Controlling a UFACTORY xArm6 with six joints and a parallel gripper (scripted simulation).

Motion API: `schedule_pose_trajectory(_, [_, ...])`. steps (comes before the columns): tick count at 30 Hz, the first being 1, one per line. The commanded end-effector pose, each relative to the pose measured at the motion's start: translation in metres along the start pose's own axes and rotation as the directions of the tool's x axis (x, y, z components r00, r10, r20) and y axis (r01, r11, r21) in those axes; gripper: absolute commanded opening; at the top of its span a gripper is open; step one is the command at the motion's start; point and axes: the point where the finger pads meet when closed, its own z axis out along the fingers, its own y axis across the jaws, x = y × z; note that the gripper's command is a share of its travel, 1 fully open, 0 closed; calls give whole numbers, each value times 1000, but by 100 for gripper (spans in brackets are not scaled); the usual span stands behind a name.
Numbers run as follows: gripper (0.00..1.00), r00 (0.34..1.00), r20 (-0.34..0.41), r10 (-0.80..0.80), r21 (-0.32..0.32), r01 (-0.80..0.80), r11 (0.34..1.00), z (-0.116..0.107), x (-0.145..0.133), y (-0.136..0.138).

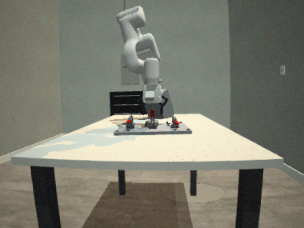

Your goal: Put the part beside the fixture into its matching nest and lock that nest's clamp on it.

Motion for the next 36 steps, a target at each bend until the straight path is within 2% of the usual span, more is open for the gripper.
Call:
schedule_pose_trajectory(1, [100,1000,5,-1,0,1,1000,-16,1,0])
schedule_pose_trajectory(7, [100,1000,5,-1,0,1,1000,-22,1,0])
schedule_pose_trajectory(23, [100,1000,5,-1,0,1,1000,-23,1,0])
schedule_pose_trajectory(24, [47,1000,5,-1,0,1,1000,-23,1,0])
schedule_pose_trajectory(30, [47,1000,5,-1,0,1,1000,-27,1,0])
schedule_pose_trajectory(36, [47,1000,5,-1,0,1,1000,-53,1,0])
